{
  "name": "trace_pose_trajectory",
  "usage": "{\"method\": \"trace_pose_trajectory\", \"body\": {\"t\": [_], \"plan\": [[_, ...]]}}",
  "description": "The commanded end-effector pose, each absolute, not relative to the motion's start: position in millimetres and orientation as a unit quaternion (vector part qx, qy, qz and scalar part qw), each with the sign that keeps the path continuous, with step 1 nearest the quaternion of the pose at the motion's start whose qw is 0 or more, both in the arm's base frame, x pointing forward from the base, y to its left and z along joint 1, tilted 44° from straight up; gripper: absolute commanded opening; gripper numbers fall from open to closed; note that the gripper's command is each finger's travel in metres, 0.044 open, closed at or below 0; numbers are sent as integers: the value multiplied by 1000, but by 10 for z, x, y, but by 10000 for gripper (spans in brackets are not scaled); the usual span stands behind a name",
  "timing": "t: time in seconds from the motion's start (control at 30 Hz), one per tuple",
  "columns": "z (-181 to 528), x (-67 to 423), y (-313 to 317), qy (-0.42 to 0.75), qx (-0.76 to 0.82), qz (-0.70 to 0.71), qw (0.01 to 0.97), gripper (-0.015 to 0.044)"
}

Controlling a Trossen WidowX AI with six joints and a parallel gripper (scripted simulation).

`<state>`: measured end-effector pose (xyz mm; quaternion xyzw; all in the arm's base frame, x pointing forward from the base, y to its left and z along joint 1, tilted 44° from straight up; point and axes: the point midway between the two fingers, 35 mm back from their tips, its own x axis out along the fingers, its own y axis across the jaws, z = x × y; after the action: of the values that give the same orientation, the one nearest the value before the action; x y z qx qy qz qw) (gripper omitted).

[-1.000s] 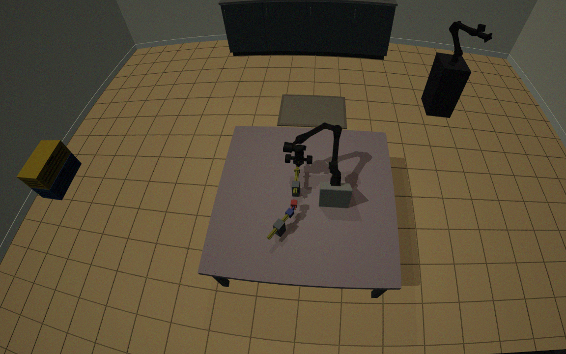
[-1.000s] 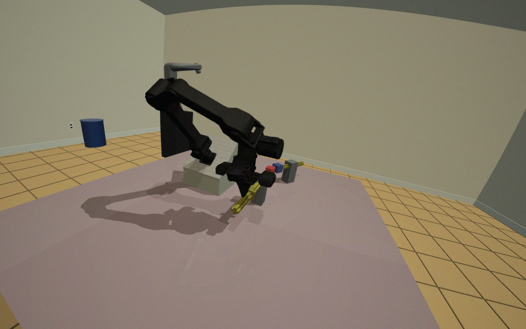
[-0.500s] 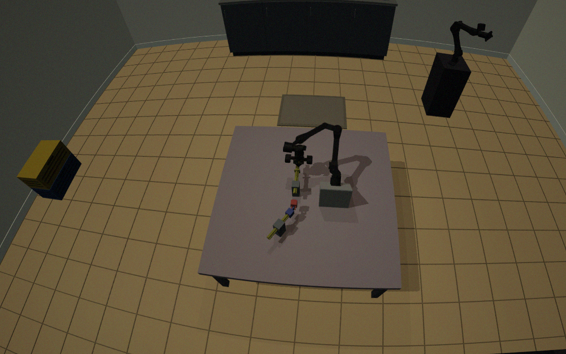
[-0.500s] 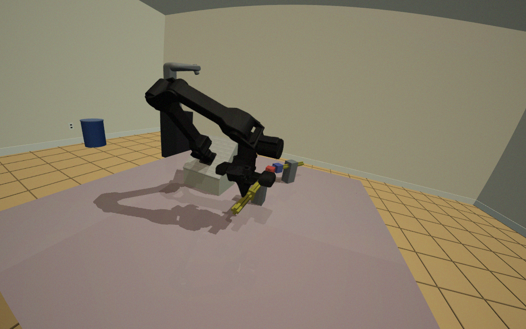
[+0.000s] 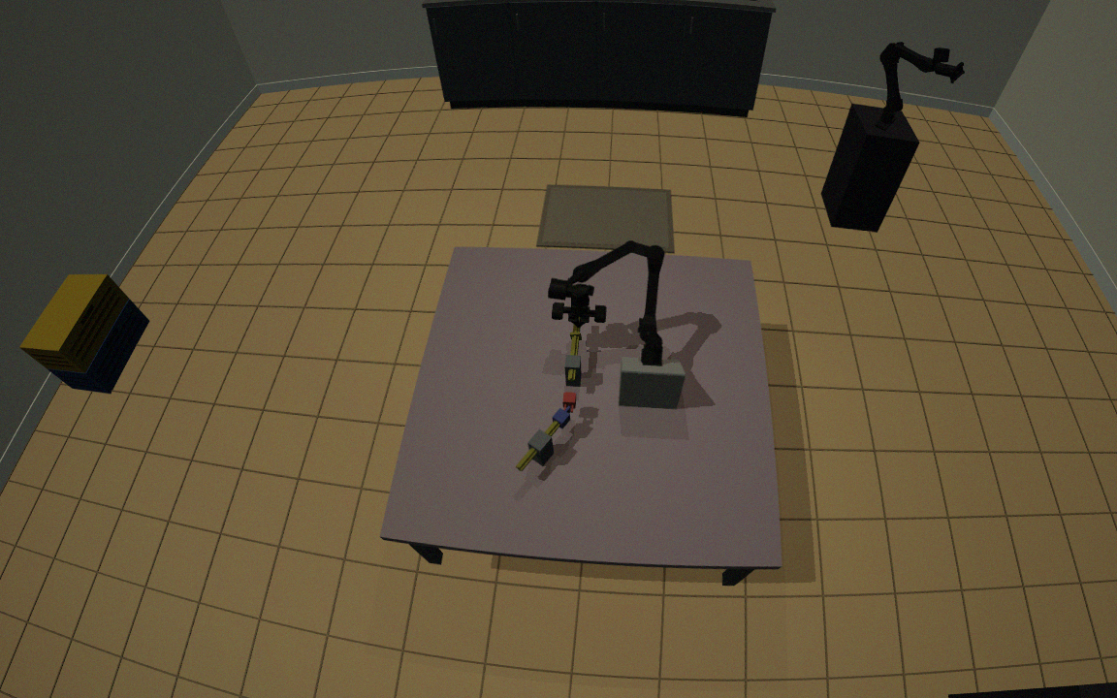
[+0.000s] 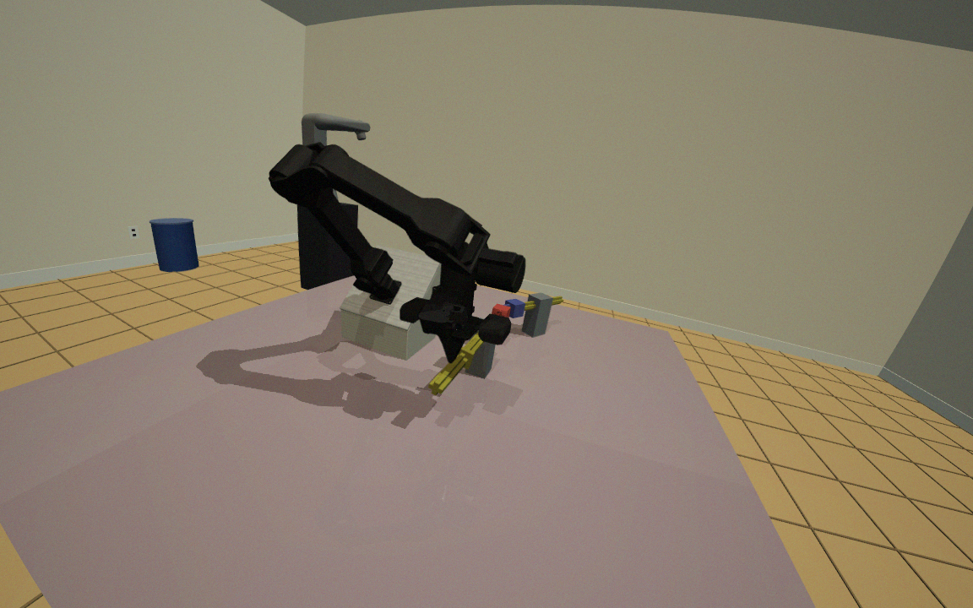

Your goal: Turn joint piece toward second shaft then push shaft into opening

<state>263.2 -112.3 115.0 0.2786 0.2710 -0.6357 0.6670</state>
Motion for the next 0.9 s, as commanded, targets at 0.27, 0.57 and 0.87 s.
{"method": "trace_pose_trajectory", "body": {"t": [0.27, 0.57, 0.87], "plan": [[1118, 2626, -1156, 271, 278, -640, 663, 0], [1116, 2627, -1160, 272, 277, -643, 661, 0], [1121, 2626, -1150, 271, 278, -637, 666, 0]]}}
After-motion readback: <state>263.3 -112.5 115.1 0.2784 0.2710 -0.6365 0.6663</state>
